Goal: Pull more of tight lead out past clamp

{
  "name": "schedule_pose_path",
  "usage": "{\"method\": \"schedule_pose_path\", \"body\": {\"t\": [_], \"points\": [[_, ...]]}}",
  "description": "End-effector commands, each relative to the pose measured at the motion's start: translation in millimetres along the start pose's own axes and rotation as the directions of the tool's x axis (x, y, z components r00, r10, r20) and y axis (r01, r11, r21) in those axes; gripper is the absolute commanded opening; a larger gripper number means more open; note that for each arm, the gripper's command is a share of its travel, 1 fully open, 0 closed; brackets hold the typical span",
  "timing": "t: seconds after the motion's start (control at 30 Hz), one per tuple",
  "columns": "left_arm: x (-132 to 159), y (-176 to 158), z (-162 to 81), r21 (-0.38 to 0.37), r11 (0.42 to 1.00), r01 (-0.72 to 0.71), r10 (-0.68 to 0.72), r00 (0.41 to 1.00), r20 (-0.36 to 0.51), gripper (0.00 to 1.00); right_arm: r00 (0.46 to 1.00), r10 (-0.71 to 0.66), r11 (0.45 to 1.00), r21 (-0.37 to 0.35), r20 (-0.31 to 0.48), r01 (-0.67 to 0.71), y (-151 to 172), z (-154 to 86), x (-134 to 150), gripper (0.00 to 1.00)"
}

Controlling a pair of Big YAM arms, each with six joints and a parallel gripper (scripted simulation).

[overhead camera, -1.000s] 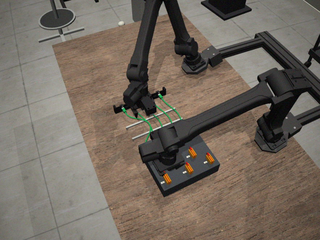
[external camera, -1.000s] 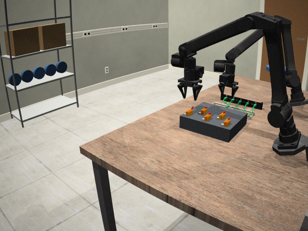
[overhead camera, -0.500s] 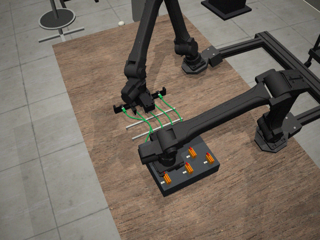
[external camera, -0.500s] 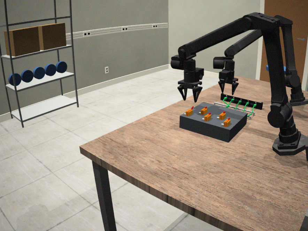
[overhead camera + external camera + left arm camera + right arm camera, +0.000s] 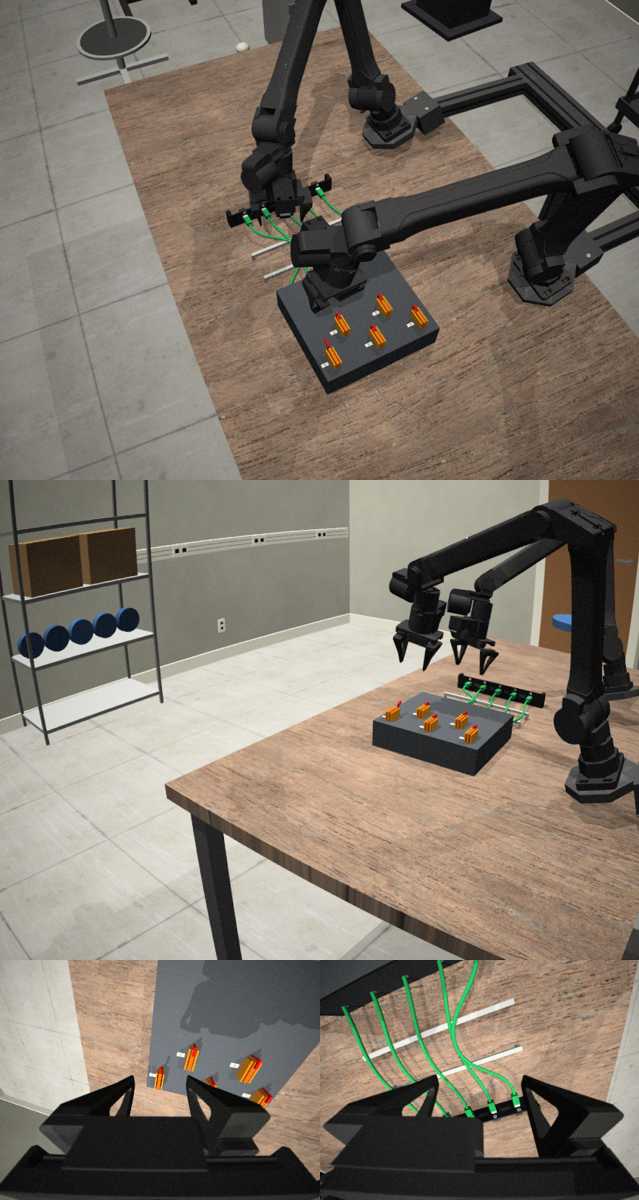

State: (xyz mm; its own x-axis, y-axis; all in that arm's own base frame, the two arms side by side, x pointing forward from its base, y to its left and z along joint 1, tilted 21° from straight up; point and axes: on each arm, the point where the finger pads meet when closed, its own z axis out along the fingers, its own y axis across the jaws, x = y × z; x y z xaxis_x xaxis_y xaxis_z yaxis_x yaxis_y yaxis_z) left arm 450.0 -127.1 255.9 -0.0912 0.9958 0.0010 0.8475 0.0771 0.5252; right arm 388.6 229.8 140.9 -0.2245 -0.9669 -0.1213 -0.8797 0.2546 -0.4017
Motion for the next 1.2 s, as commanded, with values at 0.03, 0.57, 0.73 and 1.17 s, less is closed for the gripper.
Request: {"method": "schedule_pose_path", "body": {"t": [0.03,0.57,0.73,1.17], "points": [[-40,-13,-24,-0.160,0.971,0.177,-0.160,0.981,0.113,0.64,0.963,0.234,0.967,0.067,0.136,-0.245,-11,-23,-19,1.00],[-120,-100,-122,-0.193,0.767,0.612,-0.355,0.655,0.667,0.64,0.714,0.570,0.763,0.062,0.407,-0.644,-26,-54,-43,1.00],[-126,-134,-151,-0.060,0.702,0.710,-0.388,0.452,0.803,0.64,0.632,0.609,0.699,0.052,0.480,-0.713,-37,-70,-55,1.00],[-125,-163,-178,0.064,0.663,0.746,-0.386,0.268,0.883,0.64,0.638,0.600,0.696,0.079,0.482,-0.714,-41,-65,-52,1.00]]}}
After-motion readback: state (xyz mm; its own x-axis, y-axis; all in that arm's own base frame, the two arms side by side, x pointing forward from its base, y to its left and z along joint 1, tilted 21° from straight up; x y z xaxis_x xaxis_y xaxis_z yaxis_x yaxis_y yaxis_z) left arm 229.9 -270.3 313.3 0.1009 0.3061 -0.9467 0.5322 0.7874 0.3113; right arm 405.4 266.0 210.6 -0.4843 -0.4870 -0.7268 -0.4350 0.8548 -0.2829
